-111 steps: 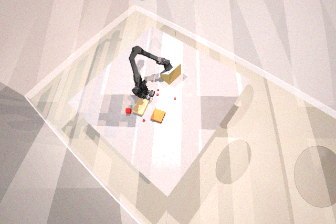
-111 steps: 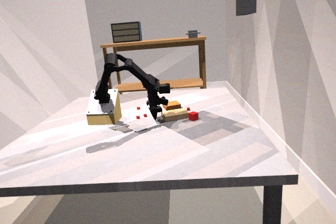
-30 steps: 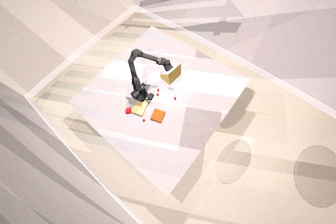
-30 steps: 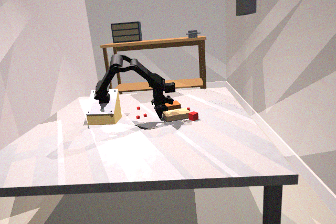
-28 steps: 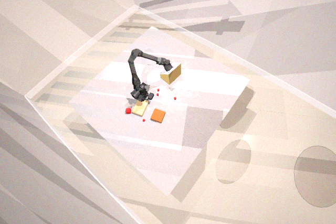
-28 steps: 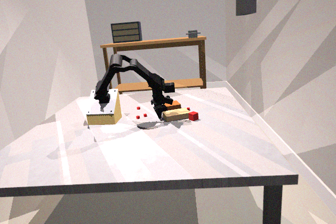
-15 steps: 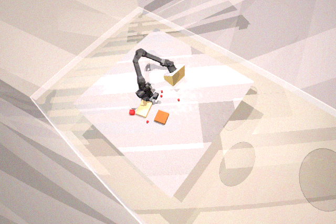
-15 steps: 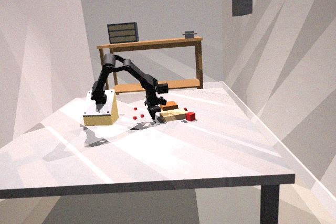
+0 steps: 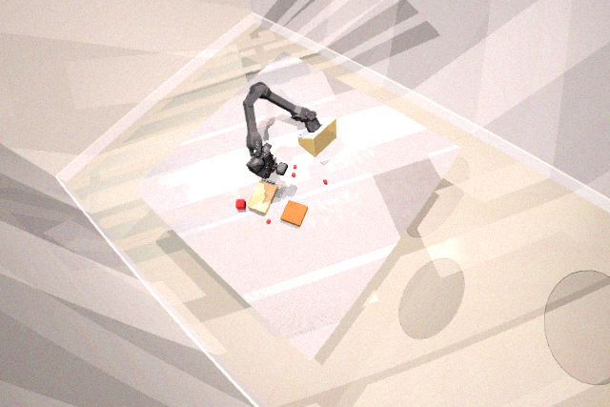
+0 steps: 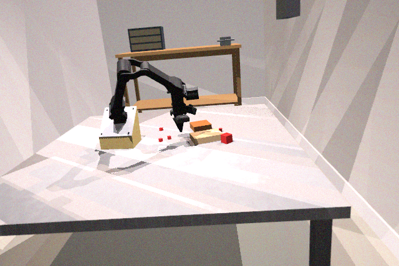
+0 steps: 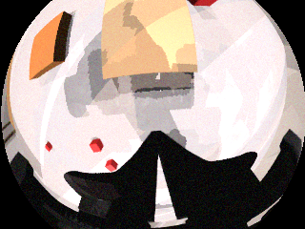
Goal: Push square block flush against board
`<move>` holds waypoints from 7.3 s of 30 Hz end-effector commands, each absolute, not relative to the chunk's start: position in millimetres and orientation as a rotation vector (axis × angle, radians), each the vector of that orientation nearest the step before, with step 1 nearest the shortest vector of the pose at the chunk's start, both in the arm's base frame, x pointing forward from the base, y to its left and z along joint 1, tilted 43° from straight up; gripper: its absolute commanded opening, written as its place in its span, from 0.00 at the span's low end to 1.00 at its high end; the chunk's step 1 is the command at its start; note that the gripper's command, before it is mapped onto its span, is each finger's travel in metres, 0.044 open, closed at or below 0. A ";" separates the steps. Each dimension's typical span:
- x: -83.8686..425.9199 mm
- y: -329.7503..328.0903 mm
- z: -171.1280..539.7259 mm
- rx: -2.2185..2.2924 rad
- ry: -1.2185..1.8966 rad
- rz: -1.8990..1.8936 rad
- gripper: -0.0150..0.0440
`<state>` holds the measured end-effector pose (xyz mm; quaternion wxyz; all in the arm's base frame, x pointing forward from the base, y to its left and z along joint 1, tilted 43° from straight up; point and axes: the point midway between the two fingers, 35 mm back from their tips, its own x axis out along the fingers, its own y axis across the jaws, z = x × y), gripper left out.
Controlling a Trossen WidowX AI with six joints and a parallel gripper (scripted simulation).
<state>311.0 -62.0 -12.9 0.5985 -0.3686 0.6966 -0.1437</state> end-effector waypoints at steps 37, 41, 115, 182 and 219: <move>440.9 -79.6 6.6 0.162 1.041 -1.195 0.25; 451.7 -83.0 8.1 0.271 0.957 -1.268 0.25; 445.3 -87.2 -64.4 0.366 0.883 -1.327 0.25; 441.5 -77.3 -73.8 0.365 0.883 -1.327 0.25; 455.4 -40.2 -50.0 0.370 0.880 -1.328 0.25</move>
